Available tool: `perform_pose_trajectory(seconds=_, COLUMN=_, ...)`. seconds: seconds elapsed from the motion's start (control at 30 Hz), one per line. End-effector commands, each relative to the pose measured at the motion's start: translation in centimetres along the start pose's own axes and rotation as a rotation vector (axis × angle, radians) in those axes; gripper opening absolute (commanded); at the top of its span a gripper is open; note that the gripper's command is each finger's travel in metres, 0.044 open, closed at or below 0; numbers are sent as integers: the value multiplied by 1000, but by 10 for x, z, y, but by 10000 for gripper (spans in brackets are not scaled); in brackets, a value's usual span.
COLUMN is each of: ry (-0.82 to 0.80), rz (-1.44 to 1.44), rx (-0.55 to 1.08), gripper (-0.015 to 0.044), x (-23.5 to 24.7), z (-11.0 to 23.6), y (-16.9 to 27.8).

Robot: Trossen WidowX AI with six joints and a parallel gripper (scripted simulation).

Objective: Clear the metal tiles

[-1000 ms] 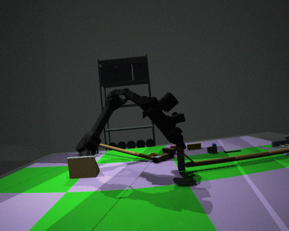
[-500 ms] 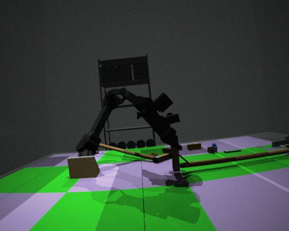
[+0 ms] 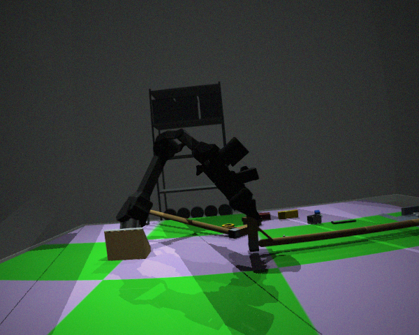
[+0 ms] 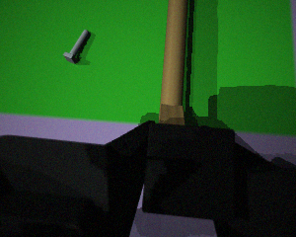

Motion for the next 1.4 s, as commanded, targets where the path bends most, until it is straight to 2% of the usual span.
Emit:
perform_pose_trajectory(seconds=0.0, ry=-1, rz=9, rx=-15, gripper=0, x=1, z=8, y=3)
perform_pose_trajectory(seconds=1.37, ry=-6, rz=5, rx=-25, gripper=0, x=12, z=36, y=56)
Point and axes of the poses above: the point midway between the two fingers, 35 mm back from their tips, its own z axis back along the fingers, its own x axis across the jaws, y = z × x, the point moved 7 cm from there along z, back along the fingers
